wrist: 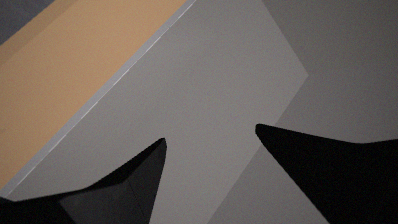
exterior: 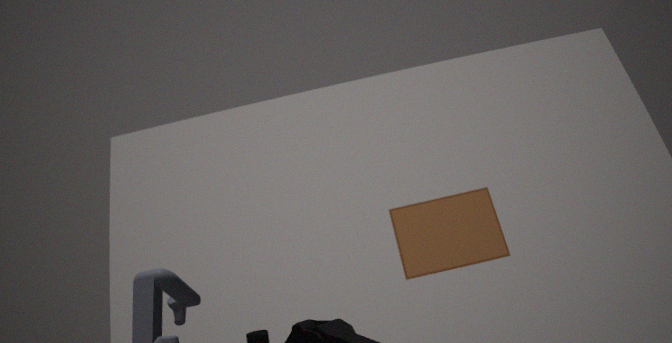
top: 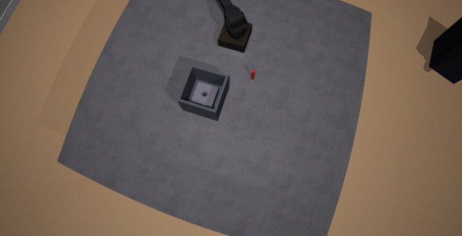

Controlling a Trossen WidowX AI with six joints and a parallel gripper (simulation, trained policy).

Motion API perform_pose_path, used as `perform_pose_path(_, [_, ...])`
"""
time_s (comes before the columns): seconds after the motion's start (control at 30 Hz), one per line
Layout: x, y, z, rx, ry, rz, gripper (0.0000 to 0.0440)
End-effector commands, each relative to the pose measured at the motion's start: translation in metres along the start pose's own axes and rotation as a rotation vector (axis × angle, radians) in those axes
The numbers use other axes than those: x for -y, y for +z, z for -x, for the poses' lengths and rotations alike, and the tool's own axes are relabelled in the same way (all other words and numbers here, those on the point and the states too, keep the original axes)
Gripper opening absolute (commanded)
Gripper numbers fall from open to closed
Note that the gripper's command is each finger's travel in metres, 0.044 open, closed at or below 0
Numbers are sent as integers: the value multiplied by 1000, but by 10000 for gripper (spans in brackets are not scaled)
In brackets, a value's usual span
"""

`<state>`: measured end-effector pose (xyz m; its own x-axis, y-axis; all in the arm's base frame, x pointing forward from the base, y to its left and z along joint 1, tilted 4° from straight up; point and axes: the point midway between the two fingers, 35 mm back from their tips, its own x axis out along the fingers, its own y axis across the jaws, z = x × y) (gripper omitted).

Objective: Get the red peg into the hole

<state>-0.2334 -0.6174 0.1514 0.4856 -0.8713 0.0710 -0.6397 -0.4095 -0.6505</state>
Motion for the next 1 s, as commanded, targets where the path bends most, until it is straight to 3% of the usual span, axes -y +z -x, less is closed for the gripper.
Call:
perform_pose_path(0.0, [28, 0, -30, 2, -31, 44, 440])
perform_pose_path(0.47, [125, 12, -118, 20, -143, 224, 440])
perform_pose_path(0.97, [205, 37, -173, 26, -188, 383, 440])
